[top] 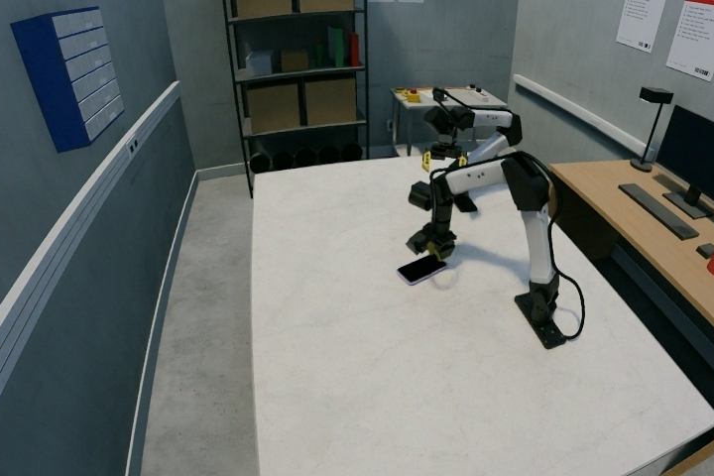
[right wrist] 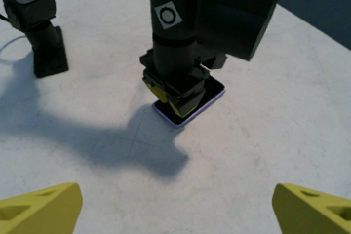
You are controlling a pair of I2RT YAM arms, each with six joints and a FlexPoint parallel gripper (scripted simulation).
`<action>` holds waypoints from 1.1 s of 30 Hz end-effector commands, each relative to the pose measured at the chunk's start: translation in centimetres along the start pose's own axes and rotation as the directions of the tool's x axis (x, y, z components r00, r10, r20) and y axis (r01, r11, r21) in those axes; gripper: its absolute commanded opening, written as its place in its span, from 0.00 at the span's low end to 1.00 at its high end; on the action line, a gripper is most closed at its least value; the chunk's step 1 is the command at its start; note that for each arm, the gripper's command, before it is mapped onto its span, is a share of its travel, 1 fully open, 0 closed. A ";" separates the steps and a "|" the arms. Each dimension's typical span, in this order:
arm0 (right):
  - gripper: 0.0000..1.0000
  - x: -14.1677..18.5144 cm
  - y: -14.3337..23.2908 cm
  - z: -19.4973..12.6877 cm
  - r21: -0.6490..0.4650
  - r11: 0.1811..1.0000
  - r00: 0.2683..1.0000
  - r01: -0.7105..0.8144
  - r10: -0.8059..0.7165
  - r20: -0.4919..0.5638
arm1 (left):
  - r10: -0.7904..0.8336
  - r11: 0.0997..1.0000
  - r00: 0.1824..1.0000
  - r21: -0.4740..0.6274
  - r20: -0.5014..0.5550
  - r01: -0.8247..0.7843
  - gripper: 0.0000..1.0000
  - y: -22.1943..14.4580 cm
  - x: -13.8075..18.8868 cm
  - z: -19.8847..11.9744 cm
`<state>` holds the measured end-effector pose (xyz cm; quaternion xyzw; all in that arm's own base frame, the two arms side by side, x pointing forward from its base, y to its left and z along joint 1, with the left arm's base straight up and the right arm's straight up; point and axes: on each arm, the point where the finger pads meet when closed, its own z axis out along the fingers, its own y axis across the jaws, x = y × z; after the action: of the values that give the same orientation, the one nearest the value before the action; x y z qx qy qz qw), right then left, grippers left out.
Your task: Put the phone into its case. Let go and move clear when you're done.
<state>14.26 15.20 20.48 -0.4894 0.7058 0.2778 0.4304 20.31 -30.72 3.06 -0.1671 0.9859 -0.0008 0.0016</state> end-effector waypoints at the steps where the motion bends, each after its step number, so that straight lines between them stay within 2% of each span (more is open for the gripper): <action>1: 1.00 -1.2 -0.5 -0.3 0.016 1.000 1.000 0.020 -0.020 0.015 | 0.020 1.000 1.000 -0.025 -0.005 -0.020 0.36 0.2 -0.4 -0.4; 10: 1.00 -3.0 -3.1 0.8 0.044 0.998 0.999 0.038 -0.040 0.029 | 0.054 0.998 0.999 -0.023 0.007 -0.054 0.36 0.2 -4.7 -1.6; 19: 1.00 -5.0 -7.0 4.5 0.024 0.999 1.000 0.021 -0.021 0.013 | 0.015 1.000 1.000 -0.012 -0.015 -0.015 0.36 0.3 -10.0 -2.4; 23: 1.00 -5.2 -7.9 6.0 0.008 1.000 1.000 0.008 -0.008 -0.001 | -0.007 1.000 1.000 0.007 -0.002 0.007 0.36 0.0 -10.9 -2.8; 33: 1.00 -4.8 -8.0 6.7 -0.011 1.000 1.000 -0.011 0.010 -0.022 | -0.004 1.000 1.000 0.026 0.009 0.004 0.36 -0.2 -10.9 -3.4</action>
<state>23.97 19.59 20.55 -0.4907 0.7166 0.2860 0.4048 30.41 -26.80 5.20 -0.1765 0.9843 -0.0005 0.0007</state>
